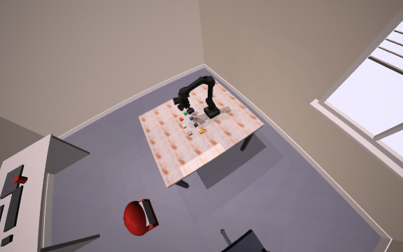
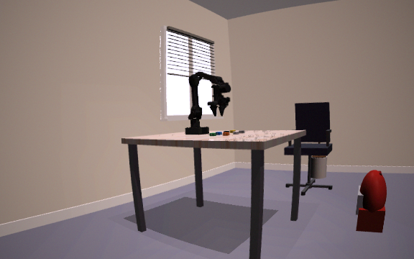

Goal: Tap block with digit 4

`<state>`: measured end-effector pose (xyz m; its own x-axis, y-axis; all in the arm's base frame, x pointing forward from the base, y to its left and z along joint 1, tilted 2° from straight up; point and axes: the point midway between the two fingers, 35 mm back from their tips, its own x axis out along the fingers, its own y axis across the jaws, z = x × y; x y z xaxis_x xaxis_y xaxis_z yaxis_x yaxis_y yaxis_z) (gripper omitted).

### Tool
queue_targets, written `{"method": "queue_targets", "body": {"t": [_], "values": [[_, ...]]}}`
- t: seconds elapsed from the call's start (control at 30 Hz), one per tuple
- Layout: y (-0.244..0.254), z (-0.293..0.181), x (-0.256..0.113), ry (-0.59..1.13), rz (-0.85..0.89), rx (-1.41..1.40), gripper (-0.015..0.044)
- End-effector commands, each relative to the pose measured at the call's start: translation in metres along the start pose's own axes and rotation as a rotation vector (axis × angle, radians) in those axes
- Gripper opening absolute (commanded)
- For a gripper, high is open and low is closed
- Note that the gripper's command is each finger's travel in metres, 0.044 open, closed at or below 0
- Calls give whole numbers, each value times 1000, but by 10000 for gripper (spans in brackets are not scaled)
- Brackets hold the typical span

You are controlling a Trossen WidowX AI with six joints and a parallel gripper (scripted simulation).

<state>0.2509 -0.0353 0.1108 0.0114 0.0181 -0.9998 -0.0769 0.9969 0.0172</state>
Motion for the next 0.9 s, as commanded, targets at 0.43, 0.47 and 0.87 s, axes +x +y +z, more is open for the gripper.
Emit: {"method": "queue_targets", "body": {"t": [0.43, 0.47, 0.87], "values": [[2, -3, 1, 4, -1, 19, 400], [2, -3, 1, 4, -1, 19, 400], [103, -5, 1, 4, 9, 19, 400]]}}
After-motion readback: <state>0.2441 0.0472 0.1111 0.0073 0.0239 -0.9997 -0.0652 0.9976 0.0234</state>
